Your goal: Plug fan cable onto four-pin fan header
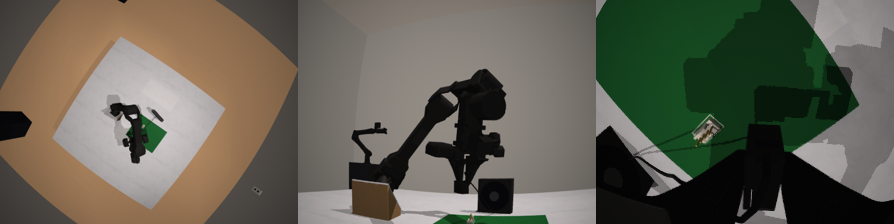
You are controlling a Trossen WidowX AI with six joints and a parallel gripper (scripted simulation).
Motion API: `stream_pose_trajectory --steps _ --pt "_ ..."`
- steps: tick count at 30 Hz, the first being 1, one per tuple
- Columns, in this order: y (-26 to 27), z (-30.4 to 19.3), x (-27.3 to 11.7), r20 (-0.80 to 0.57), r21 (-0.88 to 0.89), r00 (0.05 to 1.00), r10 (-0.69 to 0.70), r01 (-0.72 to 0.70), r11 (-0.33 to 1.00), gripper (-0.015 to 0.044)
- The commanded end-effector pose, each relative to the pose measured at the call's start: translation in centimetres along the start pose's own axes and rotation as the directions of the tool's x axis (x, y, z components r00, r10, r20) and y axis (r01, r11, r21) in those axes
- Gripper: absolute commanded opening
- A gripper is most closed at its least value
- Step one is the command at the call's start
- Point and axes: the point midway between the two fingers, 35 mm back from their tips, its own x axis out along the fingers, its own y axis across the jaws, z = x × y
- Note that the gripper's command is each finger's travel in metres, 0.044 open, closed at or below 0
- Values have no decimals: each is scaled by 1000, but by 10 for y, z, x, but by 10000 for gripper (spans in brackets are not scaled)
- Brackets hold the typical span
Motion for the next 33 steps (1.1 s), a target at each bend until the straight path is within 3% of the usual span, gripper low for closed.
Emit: stream_pose_trajectory --steps 1,7,15,33 --pt "2 -4 -4 49 -6 999 -6 7 1000 0" --pt "6 -13 -2 153 -8 988 3 -2 1000 0" --pt "6 -14 -1 161 -8 987 -5 6 1000 0" --pt "-1 -11 23 336 15 922 -193 200 980 0"
